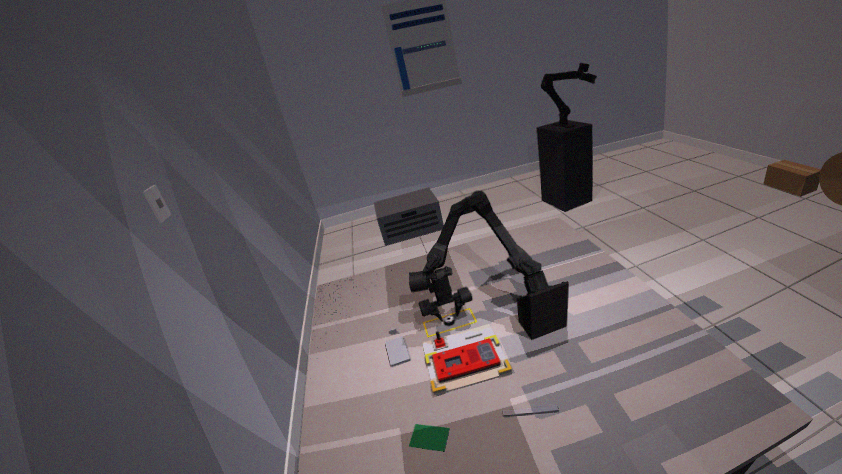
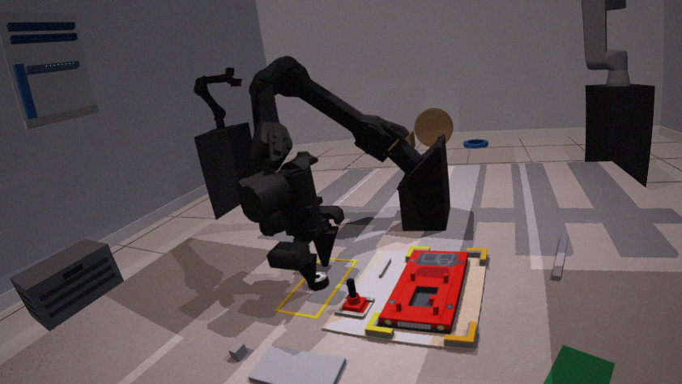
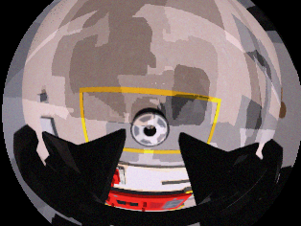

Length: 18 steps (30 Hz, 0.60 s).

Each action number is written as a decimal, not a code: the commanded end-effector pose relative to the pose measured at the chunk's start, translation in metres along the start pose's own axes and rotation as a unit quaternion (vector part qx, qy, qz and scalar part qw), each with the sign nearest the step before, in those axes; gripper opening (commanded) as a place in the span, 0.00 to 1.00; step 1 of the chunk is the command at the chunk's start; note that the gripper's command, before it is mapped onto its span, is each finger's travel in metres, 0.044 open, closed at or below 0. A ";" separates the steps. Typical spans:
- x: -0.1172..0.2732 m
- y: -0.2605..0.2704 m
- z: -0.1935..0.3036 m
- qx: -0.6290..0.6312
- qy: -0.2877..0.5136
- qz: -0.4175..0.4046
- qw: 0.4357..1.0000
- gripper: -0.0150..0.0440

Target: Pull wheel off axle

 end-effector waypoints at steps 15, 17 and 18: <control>0.091 -0.085 0.017 0.000 0.003 -0.006 1.000 1.00; 0.092 -0.087 0.017 0.001 0.003 -0.006 1.000 1.00; 0.092 -0.087 0.017 0.001 0.003 -0.006 1.000 1.00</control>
Point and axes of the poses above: the point midway between the two fingers, 35 mm back from their tips, its own x axis back along the fingers, its own y axis across the jaws, z = x × y, the point moved 10 cm from there along x, back along the fingers, and after that the axes turned 14 degrees about -x, right-handed, at the moved point
